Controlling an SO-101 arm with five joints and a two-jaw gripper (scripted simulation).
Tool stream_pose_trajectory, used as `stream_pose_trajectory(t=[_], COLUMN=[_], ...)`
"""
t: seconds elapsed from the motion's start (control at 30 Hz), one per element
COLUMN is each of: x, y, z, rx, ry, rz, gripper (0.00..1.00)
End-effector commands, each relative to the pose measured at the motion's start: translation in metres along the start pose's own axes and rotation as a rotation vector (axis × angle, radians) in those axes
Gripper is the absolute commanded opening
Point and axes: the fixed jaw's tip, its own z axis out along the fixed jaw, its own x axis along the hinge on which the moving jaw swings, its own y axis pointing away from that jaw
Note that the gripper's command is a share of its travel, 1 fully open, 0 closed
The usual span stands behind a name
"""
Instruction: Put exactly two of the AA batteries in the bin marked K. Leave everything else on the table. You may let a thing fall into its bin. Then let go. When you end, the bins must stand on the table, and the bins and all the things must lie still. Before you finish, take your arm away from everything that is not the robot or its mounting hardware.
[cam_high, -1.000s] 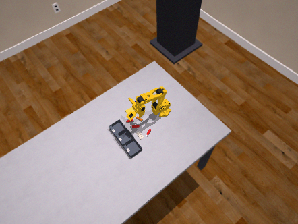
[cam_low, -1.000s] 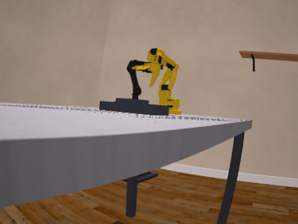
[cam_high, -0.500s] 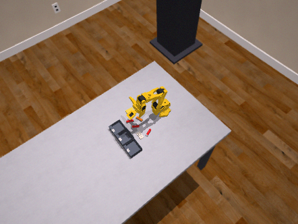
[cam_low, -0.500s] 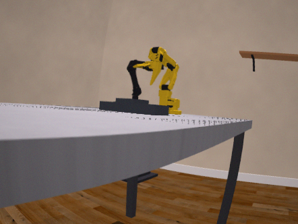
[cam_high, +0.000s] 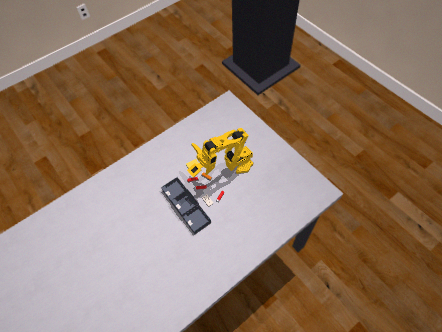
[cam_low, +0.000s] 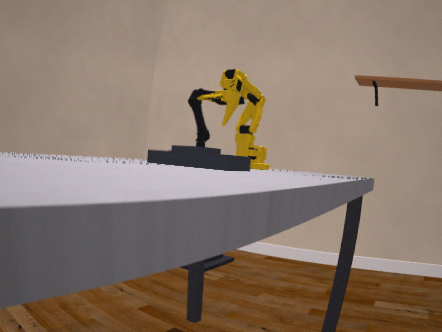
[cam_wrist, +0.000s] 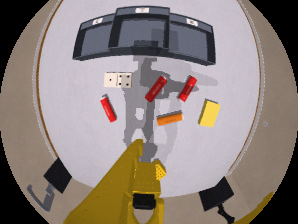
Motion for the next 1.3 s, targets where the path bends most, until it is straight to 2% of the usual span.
stream_pose_trajectory(t=[0.0, 0.27, 0.33, 0.5, 0.63, 1.27], x=[-0.009, -0.042, -0.042, -0.065, -0.076, -0.080], y=[-0.001, -0.010, -0.010, -0.018, -0.023, -0.025], z=[-0.007, -0.004, -0.004, -0.001, 0.000, 0.001], rx=[0.002, 0.020, 0.020, 0.037, 0.047, 0.051], ry=[-0.061, -0.162, -0.162, -0.233, -0.269, -0.283], rz=[0.006, 0.016, 0.016, 0.021, 0.024, 0.025], gripper=[1.00, 1.00, 1.00, 1.00, 1.00, 1.00])
